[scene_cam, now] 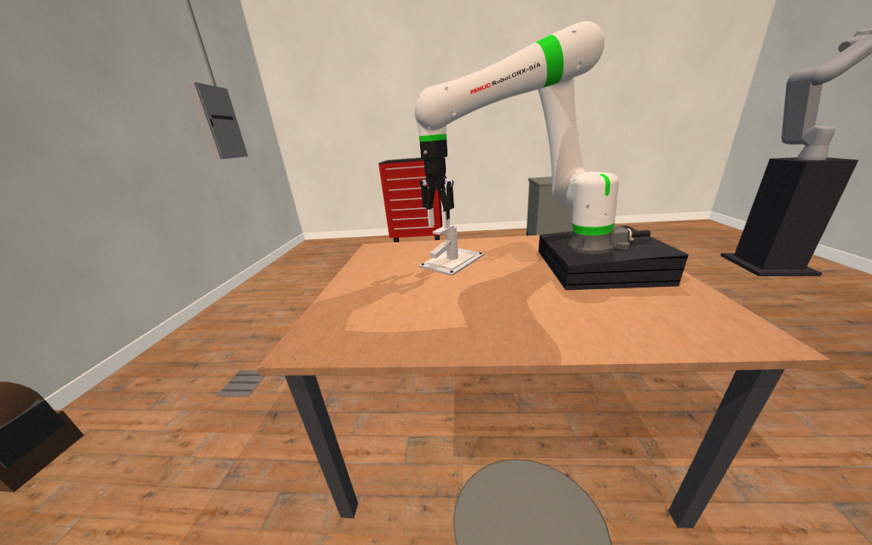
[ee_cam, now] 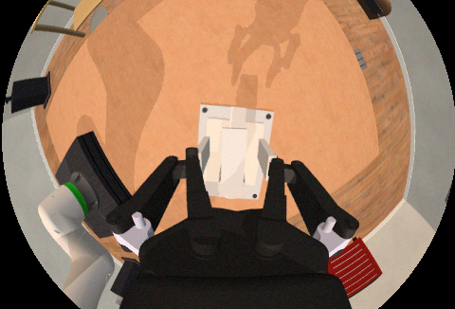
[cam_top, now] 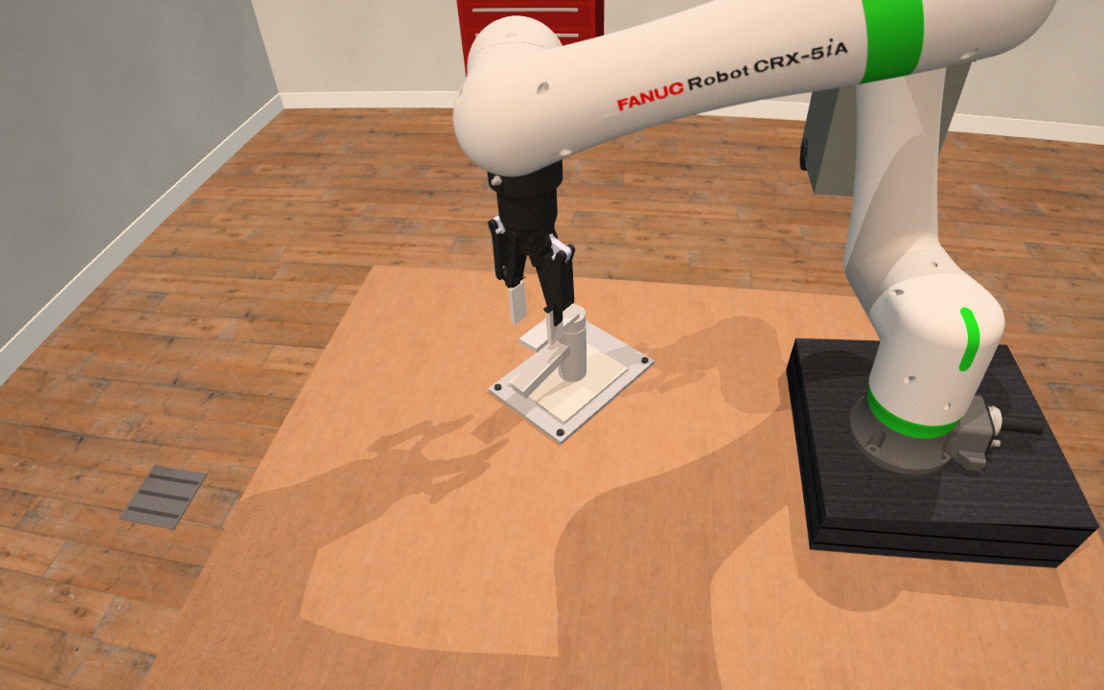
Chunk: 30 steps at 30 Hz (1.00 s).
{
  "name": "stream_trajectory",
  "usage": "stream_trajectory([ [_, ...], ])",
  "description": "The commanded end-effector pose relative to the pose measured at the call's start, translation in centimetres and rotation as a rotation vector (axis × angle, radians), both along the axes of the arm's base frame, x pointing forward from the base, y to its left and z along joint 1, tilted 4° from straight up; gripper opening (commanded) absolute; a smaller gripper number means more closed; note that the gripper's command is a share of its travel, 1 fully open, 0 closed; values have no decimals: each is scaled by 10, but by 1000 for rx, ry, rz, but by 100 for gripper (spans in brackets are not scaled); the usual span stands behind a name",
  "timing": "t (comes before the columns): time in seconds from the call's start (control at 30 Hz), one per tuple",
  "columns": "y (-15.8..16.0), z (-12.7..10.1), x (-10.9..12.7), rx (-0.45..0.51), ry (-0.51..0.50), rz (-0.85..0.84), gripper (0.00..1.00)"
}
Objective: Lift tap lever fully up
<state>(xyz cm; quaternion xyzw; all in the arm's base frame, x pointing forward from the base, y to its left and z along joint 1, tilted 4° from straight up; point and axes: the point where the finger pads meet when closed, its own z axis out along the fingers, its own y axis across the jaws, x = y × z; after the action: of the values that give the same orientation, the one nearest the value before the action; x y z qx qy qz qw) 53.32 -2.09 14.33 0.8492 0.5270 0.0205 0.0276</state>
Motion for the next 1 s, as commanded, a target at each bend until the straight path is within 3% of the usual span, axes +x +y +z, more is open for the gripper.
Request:
stream_trajectory([
  [0.0,0,0,0,0,0,0,43],
  [0.97,0,-12,1,0,0,0,43],
])
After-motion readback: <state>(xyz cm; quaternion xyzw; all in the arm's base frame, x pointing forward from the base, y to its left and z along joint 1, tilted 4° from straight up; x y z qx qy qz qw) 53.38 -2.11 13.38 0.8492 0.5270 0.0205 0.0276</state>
